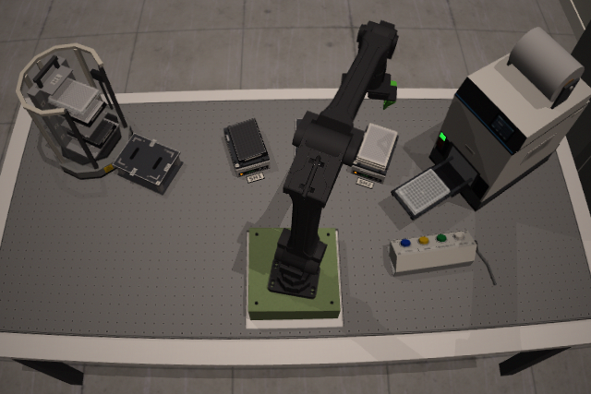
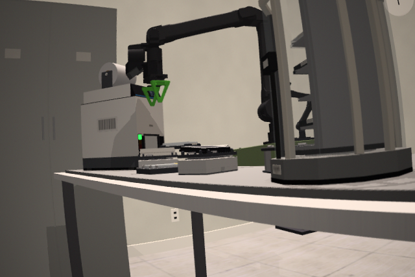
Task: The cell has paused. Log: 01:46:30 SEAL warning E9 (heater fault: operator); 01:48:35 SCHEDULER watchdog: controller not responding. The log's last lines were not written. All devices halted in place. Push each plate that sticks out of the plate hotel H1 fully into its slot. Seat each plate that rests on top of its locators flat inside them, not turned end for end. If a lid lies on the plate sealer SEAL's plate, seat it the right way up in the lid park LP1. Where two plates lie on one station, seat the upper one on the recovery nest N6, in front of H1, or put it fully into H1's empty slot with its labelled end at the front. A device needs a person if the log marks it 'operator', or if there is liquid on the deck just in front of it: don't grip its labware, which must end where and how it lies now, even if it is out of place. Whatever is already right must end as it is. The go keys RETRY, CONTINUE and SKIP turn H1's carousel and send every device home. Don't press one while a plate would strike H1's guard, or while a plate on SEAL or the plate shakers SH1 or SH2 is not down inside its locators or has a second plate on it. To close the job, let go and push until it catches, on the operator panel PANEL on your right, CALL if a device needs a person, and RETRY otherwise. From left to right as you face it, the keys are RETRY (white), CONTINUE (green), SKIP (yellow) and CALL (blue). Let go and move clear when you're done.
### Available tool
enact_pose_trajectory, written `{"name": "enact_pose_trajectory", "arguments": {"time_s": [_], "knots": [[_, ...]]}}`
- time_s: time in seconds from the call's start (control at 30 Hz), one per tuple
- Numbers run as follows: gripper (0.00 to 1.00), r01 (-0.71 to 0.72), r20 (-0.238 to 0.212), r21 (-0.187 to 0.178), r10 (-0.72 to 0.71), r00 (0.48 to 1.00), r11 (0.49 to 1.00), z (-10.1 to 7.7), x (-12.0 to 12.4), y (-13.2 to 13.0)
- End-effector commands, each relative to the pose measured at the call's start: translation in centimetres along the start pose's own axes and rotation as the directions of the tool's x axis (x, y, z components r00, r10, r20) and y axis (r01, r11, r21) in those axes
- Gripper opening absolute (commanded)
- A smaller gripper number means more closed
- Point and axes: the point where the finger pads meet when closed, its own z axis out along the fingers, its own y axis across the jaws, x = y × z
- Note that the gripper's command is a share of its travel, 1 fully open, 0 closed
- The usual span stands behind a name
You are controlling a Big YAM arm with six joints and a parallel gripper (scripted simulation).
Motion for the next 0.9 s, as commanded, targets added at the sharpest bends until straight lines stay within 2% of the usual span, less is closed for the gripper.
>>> {"name": "enact_pose_trajectory", "arguments": {"time_s": [0.0, 0.23, 0.5, 0.57, 0.87], "knots": [[1.0, 0.101, 0.033, 0.01, -0.101, 0.994, 0.995, -1.82, -2.02, -0.36], [1.0, 0.261, 0.031, 0.015, -0.262, 0.965, 0.965, -1.82, -2.01, -0.36], [1.0, 0.436, 0.028, 0.02, -0.436, 0.899, 0.9, -1.82, -2.01, -0.35], [1.0, 0.436, 0.028, 0.02, -0.436, 0.899, 0.9, -1.82, -2.01, -0.35], [1.0, 0.614, 0.023, 0.026, -0.614, 0.789, 0.789, -1.82, -2.01, -0.35]]}}
